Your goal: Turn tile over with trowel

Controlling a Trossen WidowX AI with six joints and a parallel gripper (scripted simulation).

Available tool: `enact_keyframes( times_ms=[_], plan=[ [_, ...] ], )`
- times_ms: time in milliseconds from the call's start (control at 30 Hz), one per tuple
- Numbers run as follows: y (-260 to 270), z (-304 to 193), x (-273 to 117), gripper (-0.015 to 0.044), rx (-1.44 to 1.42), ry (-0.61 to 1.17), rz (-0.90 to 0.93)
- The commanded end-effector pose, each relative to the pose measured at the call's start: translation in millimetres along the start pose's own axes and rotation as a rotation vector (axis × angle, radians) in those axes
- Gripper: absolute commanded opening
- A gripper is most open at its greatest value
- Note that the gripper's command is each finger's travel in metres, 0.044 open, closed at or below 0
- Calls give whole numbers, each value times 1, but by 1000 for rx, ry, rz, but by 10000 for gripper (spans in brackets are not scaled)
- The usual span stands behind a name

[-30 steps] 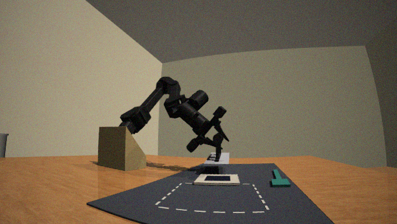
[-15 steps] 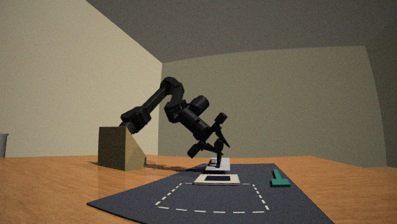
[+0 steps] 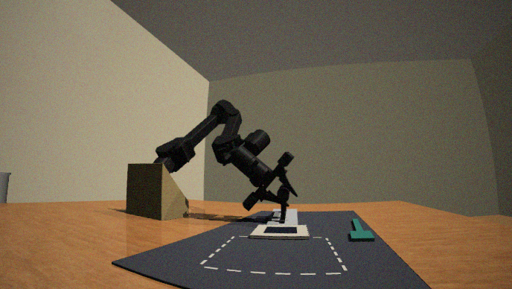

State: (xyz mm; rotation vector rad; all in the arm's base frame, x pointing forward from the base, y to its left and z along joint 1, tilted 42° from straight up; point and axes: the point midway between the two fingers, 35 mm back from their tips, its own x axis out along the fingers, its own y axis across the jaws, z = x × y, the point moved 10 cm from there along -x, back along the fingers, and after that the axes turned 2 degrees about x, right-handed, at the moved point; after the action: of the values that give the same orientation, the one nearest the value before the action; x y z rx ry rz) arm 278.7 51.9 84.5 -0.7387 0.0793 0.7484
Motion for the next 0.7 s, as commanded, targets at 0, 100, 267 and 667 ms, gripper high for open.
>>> enact_keyframes(
  times_ms=[0,100,267,667],
  plan=[
    [-1,-5,0,0,7,6,-7],
    [-2,-10,0,0,6,7,-7],
    [-3,-18,0,0,6,7,-6],
    [-5,-38,-2,0,5,8,-6]
  ],
)
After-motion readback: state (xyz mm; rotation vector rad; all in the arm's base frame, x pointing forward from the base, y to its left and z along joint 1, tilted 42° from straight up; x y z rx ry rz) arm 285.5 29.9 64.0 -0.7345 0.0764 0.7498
